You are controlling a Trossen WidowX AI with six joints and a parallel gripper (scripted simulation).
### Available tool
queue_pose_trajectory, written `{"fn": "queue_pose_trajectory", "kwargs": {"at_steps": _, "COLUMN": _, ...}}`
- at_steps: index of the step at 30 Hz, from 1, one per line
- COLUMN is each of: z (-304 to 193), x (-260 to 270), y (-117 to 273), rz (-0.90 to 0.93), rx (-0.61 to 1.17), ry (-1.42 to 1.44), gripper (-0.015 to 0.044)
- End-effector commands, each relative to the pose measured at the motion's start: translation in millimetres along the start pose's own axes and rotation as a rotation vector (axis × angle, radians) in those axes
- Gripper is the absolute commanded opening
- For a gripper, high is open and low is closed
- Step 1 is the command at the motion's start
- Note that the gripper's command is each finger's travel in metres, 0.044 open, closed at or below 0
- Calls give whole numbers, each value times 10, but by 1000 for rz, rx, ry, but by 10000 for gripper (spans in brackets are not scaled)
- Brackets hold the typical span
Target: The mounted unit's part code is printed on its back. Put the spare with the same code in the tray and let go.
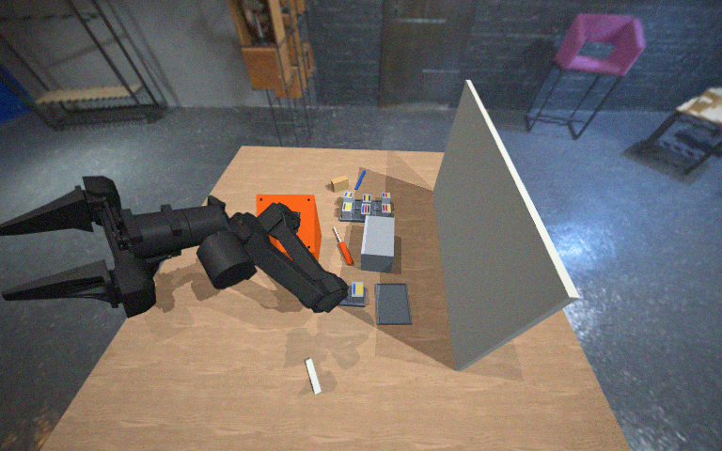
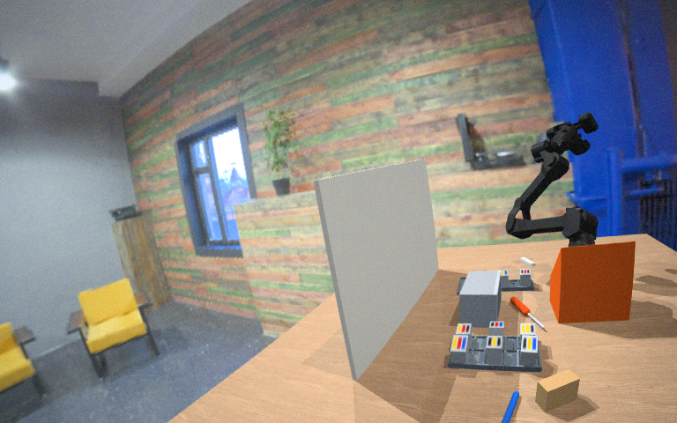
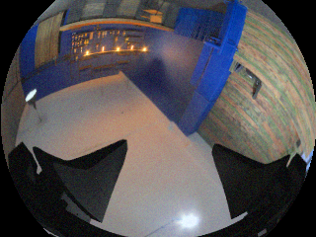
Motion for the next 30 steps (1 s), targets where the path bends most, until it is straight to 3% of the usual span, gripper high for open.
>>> {"fn": "queue_pose_trajectory", "kwargs": {"at_steps": 1, "z": 0, "x": 0, "y": 0, "rz": 0, "rx": 0, "ry": 0, "gripper": 426}}
{"fn": "queue_pose_trajectory", "kwargs": {"at_steps": 8, "z": -35, "x": 66, "y": 1, "rz": 21, "rx": 23, "ry": -22, "gripper": 440}}
{"fn": "queue_pose_trajectory", "kwargs": {"at_steps": 18, "z": -806, "x": 1218, "y": 76, "rz": 427, "rx": 405, "ry": -321, "gripper": 440}}
{"fn": "queue_pose_trajectory", "kwargs": {"at_steps": 24, "z": -1387, "x": 1855, "y": 520, "rz": 625, "rx": 756, "ry": -476, "gripper": 440}}
{"fn": "queue_pose_trajectory", "kwargs": {"at_steps": 30, "z": -1837, "x": 2245, "y": 1247, "rz": 780, "rx": 1089, "ry": -517, "gripper": 440}}
Point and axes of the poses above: the point midway between the two fingers, 35 mm back from their tips, its own y axis back along the fingers, its own x axis across the jaws, z = x × y, the point moved 1 cm from there along y, back along the fingers, and after that the axes turned 3 degrees about y, right-handed, at the moved point
